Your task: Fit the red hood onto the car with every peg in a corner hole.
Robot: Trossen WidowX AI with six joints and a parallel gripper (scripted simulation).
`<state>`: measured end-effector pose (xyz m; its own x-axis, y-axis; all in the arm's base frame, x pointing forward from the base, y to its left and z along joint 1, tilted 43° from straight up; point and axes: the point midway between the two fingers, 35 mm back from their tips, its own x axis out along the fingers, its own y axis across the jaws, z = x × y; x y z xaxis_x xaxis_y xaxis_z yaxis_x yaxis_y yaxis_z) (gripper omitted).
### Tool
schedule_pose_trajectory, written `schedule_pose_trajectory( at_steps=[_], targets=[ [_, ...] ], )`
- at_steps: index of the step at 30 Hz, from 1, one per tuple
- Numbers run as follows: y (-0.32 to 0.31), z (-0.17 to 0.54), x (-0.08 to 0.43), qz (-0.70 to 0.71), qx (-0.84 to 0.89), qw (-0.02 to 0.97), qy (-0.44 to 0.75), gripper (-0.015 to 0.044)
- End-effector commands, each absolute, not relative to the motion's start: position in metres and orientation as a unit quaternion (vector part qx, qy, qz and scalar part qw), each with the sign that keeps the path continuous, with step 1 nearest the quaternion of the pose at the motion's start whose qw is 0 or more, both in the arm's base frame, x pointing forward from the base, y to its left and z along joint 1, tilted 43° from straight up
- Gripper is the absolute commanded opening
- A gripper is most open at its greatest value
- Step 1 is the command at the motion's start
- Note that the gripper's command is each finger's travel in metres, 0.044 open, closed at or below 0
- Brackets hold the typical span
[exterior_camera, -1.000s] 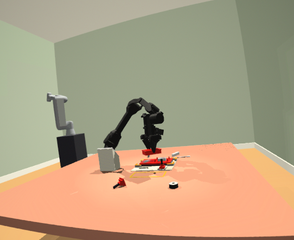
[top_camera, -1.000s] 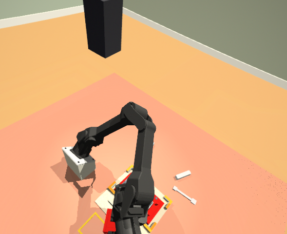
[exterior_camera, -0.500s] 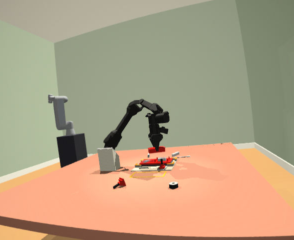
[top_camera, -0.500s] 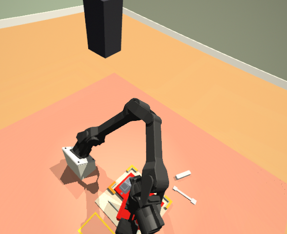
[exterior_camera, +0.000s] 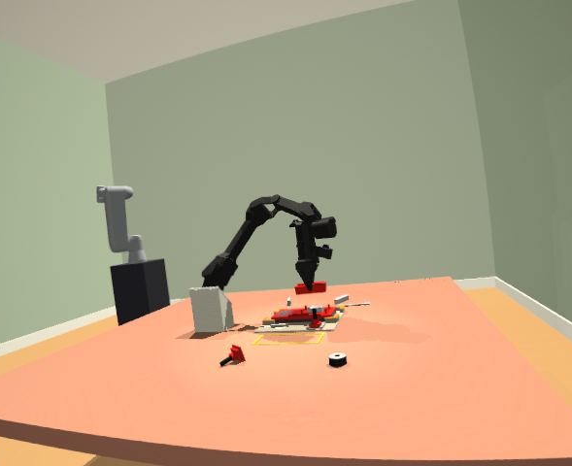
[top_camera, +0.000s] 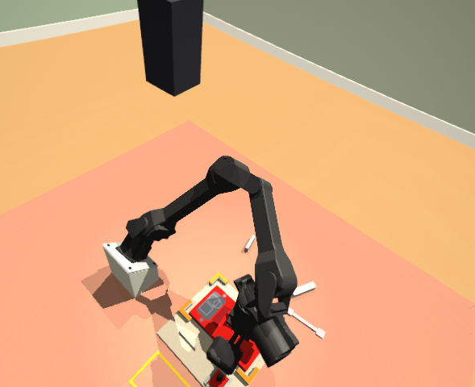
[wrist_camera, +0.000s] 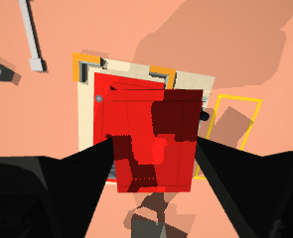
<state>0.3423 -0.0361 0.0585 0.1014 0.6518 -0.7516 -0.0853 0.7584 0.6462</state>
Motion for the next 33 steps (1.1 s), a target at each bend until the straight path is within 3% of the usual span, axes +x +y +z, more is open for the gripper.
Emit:
schedule_pose_trajectory(
  at_steps=[1,33],
  targets=[
    [-0.026,0.069,0.344,0.245,0.253,0.699,0.622,0.0],
    [0.026,0.046,0.347,0.219,0.292,0.683,0.633,0.0]
  ],
)
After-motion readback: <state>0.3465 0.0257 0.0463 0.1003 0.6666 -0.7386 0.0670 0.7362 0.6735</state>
